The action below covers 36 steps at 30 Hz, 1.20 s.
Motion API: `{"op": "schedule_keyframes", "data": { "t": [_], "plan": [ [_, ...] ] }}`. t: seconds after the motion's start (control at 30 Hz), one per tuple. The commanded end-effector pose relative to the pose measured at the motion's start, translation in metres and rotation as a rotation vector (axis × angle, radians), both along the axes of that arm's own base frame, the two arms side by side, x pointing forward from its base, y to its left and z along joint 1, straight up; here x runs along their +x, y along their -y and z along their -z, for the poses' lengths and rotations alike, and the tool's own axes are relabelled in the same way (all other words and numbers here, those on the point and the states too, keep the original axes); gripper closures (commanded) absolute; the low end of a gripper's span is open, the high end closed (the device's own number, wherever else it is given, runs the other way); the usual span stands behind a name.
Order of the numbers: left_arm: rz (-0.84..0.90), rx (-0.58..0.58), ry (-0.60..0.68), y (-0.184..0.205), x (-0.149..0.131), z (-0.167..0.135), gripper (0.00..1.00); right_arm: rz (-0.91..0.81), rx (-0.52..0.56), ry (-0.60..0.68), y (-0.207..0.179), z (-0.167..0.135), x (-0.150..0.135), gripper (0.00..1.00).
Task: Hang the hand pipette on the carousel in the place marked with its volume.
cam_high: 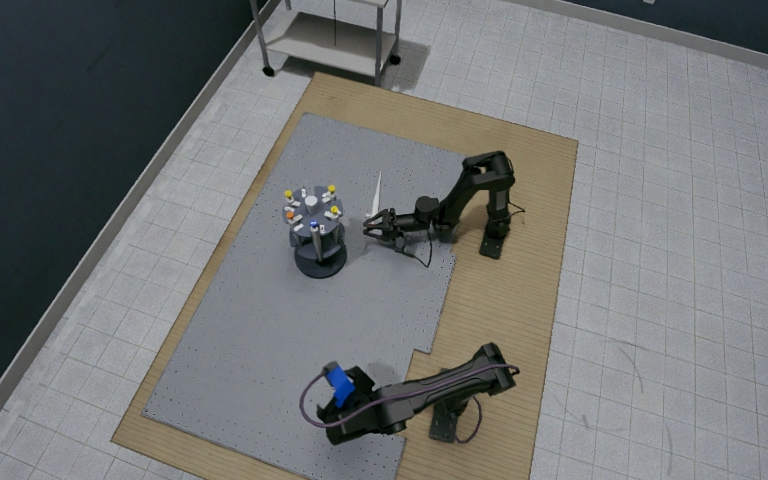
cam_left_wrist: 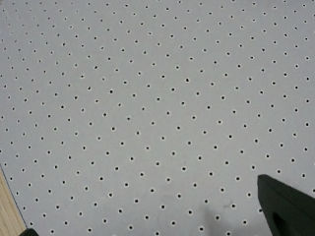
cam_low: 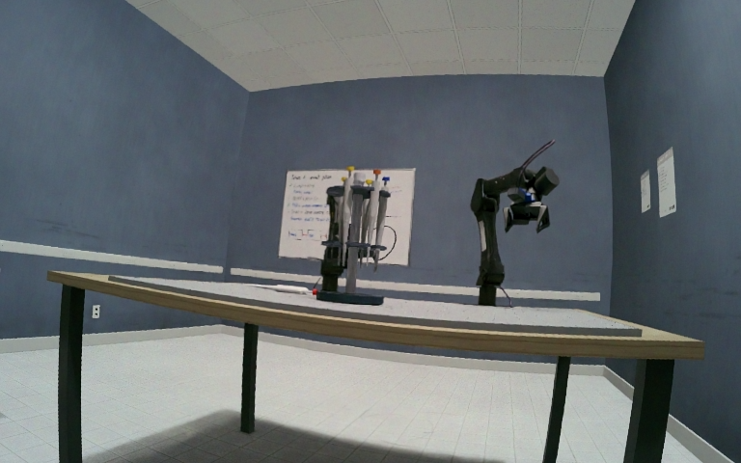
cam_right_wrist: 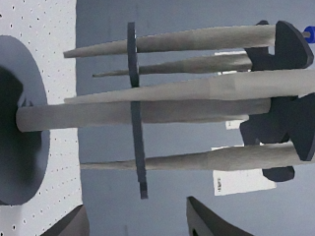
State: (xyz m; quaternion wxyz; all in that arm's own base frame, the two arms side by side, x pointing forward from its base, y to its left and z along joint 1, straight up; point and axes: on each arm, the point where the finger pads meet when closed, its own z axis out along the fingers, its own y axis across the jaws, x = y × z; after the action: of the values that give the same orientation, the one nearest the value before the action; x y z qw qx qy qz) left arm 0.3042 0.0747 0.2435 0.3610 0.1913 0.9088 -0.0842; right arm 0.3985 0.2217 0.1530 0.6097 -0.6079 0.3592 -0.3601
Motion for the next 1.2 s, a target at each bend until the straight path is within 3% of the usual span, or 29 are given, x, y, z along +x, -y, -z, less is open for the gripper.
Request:
{"op": "schedule_keyframes", "data": {
  "t": [0.0,0.07,0.6,1.17],
  "plan": [
    [0.010,0.008,0.039,-0.001,0.004,-0.009,0.00,-0.006,0.018,0.032,-0.007,-0.019,0.003,0.51],
    [0.010,0.008,0.039,-0.001,0.004,-0.009,0.00,-0.001,0.005,0.009,-0.002,-0.007,0.002,0.51],
    [0.010,0.008,0.039,-0.001,0.004,-0.009,0.00,-0.001,0.005,0.009,-0.002,-0.007,0.002,0.51],
    [0.010,0.008,0.039,-0.001,0.004,-0.009,0.00,-0.003,0.000,0.001,-0.019,-0.004,0.027,0.51]
  ]
}}
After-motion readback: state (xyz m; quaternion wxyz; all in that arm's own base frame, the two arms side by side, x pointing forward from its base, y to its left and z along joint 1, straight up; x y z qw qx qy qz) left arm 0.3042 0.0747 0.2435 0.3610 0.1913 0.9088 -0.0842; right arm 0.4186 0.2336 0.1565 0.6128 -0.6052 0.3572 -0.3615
